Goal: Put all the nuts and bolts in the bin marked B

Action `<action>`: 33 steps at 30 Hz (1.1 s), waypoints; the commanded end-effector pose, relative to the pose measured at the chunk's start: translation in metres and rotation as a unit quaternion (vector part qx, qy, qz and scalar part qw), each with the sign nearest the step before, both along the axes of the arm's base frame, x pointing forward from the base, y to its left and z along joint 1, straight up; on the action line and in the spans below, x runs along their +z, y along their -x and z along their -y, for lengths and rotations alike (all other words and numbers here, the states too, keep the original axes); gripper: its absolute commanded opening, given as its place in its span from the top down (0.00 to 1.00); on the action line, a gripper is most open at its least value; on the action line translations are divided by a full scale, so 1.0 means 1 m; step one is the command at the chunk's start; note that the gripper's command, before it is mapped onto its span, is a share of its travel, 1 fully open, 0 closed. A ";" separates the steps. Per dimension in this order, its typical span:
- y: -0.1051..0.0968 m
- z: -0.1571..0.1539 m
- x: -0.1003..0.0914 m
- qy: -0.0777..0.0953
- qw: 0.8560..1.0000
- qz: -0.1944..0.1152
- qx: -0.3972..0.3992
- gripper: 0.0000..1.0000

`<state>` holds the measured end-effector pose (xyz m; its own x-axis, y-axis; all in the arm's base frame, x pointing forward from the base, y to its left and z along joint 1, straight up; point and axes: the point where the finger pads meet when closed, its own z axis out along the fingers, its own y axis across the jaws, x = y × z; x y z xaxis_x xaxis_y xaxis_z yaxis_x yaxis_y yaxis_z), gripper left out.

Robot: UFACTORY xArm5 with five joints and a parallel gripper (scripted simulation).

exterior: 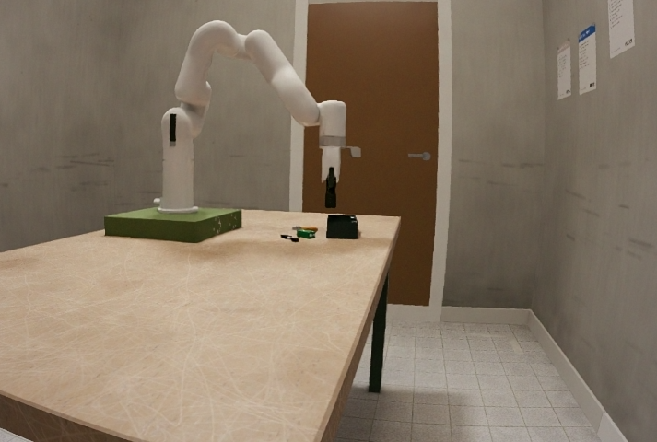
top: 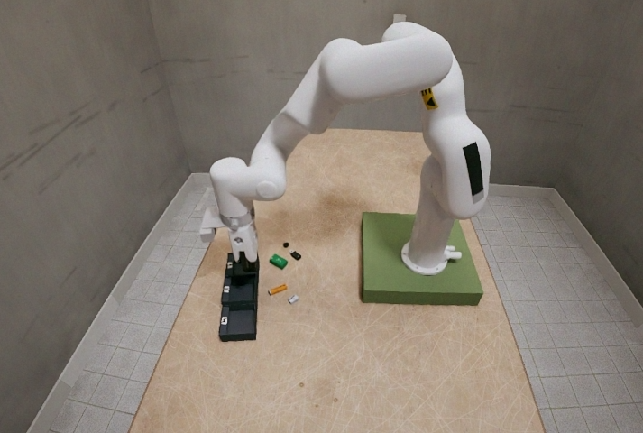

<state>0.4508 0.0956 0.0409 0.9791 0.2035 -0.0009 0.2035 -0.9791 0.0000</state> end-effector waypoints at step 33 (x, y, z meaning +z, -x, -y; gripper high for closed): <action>0.008 -0.050 0.001 -0.001 1.000 0.002 0.000 0.91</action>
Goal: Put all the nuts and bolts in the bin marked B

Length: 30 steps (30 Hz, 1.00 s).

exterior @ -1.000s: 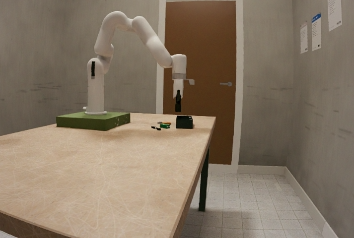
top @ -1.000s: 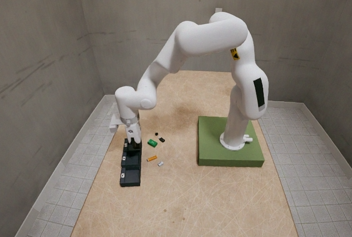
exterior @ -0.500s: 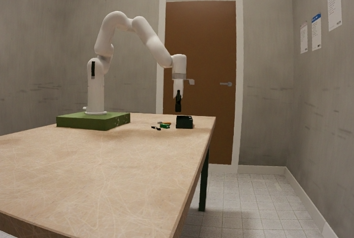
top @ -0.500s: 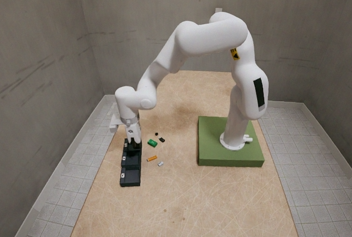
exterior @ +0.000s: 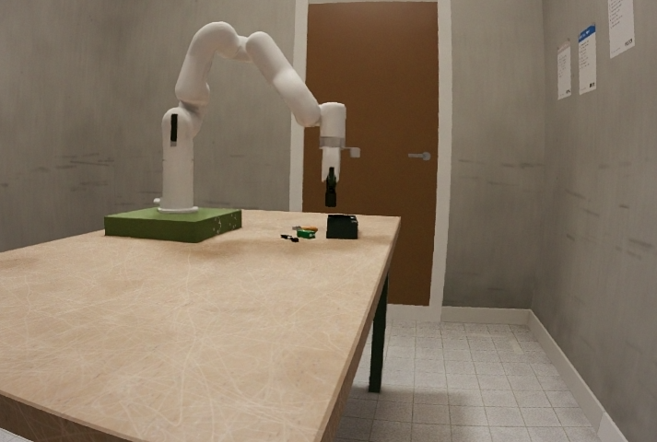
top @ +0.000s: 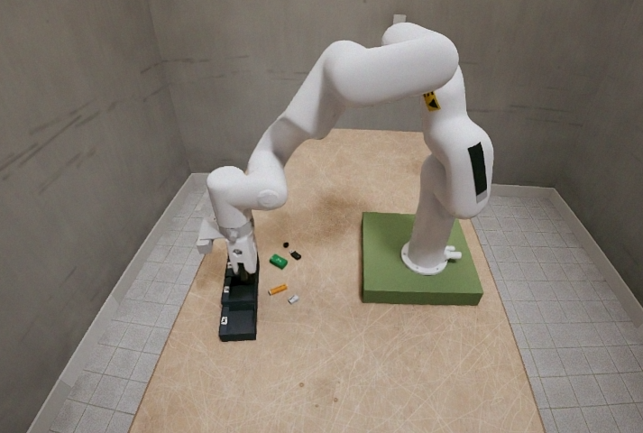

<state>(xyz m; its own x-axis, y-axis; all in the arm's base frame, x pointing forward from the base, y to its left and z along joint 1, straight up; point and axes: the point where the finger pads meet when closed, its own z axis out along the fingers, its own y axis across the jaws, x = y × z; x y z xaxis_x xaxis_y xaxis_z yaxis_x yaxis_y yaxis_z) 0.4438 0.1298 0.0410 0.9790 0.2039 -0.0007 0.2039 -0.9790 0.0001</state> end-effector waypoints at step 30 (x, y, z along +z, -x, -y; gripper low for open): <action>0.008 -0.049 0.001 -0.001 1.000 0.002 0.000 0.91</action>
